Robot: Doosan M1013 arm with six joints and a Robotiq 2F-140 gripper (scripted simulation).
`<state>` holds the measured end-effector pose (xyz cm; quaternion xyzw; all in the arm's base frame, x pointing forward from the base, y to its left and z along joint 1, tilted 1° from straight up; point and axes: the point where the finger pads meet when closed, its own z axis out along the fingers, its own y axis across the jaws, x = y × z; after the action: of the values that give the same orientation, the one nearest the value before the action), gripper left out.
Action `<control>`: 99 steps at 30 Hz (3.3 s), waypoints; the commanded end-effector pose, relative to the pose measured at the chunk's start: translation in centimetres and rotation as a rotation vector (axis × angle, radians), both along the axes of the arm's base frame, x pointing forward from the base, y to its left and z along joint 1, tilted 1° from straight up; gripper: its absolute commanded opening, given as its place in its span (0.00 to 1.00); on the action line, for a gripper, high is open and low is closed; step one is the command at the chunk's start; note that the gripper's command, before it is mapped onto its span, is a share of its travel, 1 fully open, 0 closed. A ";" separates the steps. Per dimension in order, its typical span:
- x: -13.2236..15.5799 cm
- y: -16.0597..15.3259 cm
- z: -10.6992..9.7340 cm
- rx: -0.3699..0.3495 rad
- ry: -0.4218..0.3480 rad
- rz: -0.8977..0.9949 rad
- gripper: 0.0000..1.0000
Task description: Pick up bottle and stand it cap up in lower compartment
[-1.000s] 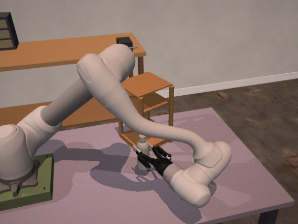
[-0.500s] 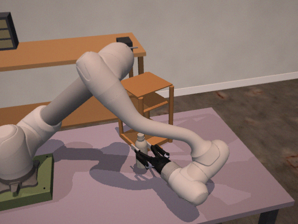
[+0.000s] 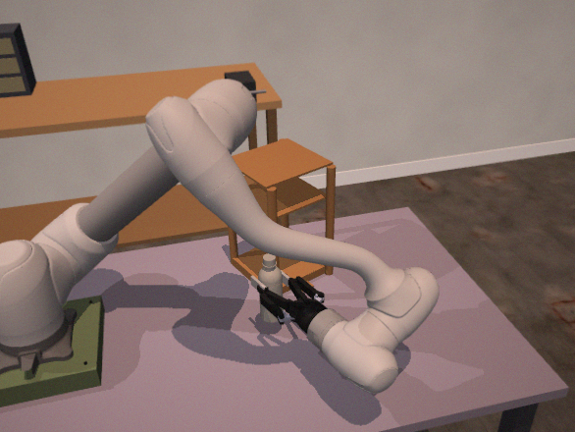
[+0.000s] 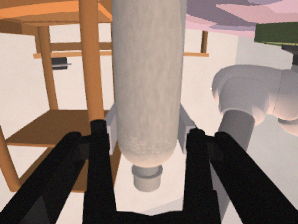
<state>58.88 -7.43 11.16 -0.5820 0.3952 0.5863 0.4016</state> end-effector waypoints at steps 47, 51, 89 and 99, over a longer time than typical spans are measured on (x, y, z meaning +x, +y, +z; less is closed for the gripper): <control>7.5 2.9 0.1 0.000 0.000 0.000 0.00; 8.1 3.2 0.1 0.000 0.000 0.000 0.00; 15.8 6.2 0.1 0.000 0.000 0.000 0.00; 16.6 6.5 0.1 0.000 0.000 0.000 0.00</control>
<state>75.42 -0.94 11.23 -0.5820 0.3952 0.5863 0.4016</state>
